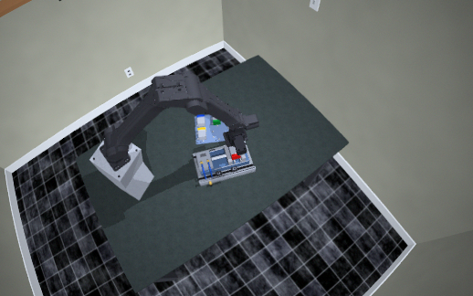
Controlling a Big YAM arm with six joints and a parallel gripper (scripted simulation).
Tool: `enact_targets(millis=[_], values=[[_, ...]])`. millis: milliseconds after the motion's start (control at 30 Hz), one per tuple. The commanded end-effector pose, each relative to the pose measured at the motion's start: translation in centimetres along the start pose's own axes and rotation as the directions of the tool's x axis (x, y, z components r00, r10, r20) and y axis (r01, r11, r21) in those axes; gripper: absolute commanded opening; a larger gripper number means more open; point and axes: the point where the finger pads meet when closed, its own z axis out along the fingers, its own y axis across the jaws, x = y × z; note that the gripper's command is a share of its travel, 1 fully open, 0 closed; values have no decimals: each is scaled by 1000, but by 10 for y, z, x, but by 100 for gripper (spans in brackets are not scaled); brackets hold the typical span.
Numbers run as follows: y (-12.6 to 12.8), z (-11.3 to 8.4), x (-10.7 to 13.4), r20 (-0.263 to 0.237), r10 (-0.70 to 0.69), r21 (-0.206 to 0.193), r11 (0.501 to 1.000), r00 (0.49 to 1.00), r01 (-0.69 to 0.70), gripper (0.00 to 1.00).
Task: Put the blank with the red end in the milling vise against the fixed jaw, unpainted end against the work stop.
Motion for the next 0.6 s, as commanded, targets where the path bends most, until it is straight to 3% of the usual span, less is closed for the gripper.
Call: enact_targets(millis=[0,267,300,467,567], values=[[4,-8,4,0,-1,-8,1000,1000,1,0],[2,-9,4,0,0,-8,1000,1000,0,0],[7,-14,3,-1,8,-37,999,1000,-8,0],[-25,-14,6,-2,9,-35,999,1000,-9,0],[-28,-12,-1,1,16,-32,999,1000,-16,0]])
